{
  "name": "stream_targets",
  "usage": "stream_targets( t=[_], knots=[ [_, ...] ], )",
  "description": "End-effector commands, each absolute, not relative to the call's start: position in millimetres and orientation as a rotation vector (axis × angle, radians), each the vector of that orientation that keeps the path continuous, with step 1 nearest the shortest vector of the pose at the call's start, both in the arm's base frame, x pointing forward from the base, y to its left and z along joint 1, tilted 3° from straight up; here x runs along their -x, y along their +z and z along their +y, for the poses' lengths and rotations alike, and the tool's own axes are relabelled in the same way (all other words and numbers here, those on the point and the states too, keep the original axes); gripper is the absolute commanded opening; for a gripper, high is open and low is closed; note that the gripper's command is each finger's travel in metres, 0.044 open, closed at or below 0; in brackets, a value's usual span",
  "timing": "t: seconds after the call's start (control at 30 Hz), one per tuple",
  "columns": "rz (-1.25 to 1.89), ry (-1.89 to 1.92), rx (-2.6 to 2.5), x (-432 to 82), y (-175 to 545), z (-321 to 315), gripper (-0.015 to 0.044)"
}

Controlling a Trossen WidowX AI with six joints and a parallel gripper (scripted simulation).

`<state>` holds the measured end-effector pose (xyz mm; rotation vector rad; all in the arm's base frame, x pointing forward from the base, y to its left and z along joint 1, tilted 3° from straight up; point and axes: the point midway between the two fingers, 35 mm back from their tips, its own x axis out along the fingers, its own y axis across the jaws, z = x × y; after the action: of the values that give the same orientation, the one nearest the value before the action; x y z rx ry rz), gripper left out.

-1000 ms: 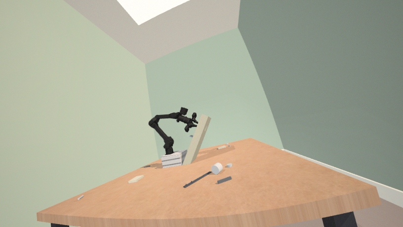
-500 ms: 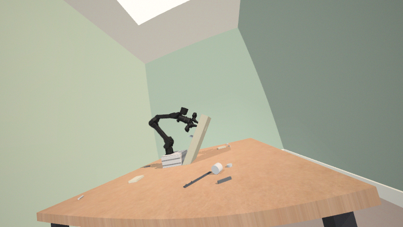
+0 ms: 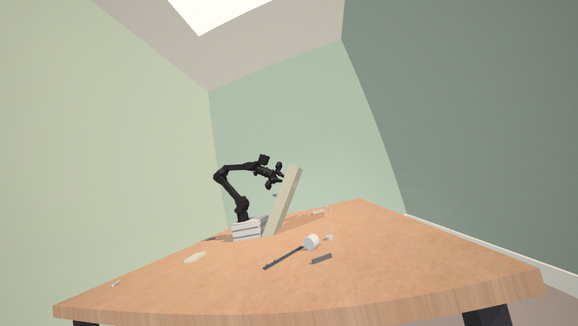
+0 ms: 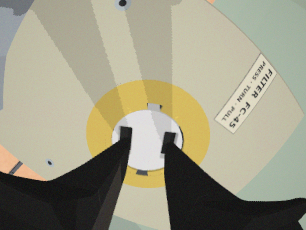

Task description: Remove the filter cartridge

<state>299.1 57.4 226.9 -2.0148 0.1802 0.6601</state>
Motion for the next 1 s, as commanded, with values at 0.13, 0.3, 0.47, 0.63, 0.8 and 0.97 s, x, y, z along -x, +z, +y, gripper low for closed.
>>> stream_targets(
  t=[0.13,0.3,0.47,0.63,0.8,0.97],
  knots=[
    [0.180,0.666,2.016,-298.3,224.2,57.5,0.0108],
    [0.180,0.666,2.016,-298.4,224.4,57.5,0.0108],
    [0.180,0.666,2.016,-298.6,224.7,57.6,0.0108],
    [0.180,0.666,2.016,-298.9,225.2,57.6,0.0108],
    [0.180,0.665,2.016,-301.5,223.6,58.0,0.0108],
    [0.180,0.666,2.016,-301.7,223.4,58.1,0.0108]
  ],
)
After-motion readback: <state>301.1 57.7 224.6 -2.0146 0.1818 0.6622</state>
